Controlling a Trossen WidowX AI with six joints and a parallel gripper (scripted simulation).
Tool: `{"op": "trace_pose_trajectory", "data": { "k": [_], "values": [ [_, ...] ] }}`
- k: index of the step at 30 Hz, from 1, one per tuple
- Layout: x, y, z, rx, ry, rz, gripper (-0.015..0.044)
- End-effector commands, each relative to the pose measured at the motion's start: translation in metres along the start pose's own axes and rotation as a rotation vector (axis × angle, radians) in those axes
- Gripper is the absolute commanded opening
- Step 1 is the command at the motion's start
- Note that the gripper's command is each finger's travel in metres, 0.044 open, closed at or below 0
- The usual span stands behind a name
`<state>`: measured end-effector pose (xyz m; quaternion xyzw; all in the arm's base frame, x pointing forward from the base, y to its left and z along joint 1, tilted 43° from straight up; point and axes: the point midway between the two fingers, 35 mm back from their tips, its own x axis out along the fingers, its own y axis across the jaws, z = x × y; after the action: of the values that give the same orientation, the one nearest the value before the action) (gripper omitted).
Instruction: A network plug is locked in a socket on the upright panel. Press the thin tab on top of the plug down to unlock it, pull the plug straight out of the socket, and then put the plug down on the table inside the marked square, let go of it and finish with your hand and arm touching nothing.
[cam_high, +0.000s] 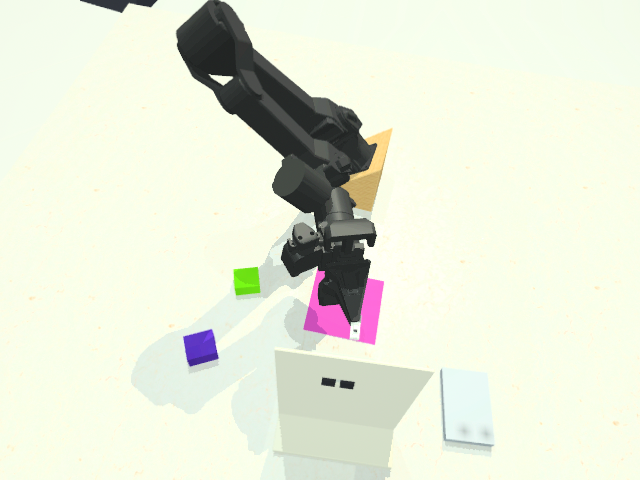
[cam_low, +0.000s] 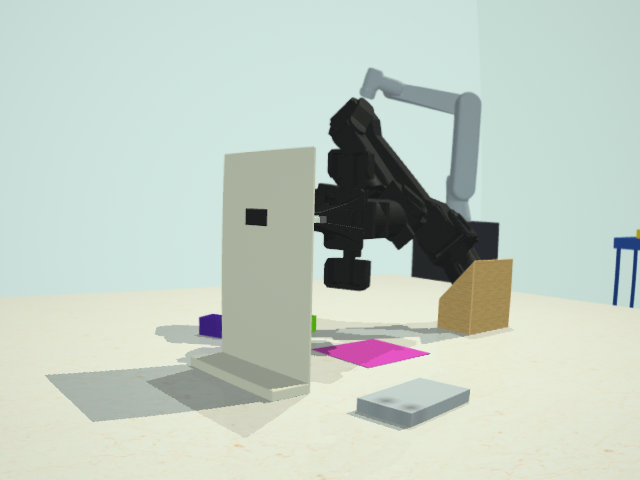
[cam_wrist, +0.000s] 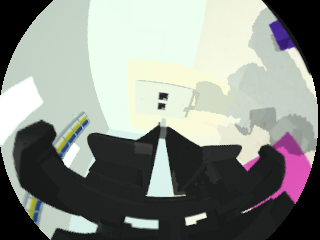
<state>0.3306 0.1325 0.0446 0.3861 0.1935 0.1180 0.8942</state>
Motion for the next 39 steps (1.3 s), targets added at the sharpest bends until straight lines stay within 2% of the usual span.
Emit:
{"op": "trace_pose_trajectory", "data": {
  "k": [1,11,39],
  "values": [
    [-0.004,-0.001,-0.001,0.006,-0.002,-0.005,0.0000],
    [-0.005,0.001,-0.002,-0.001,0.000,-0.001,0.0000],
    [-0.022,0.052,-0.004,0.003,-0.001,-0.005,0.0000]
  ]
}}
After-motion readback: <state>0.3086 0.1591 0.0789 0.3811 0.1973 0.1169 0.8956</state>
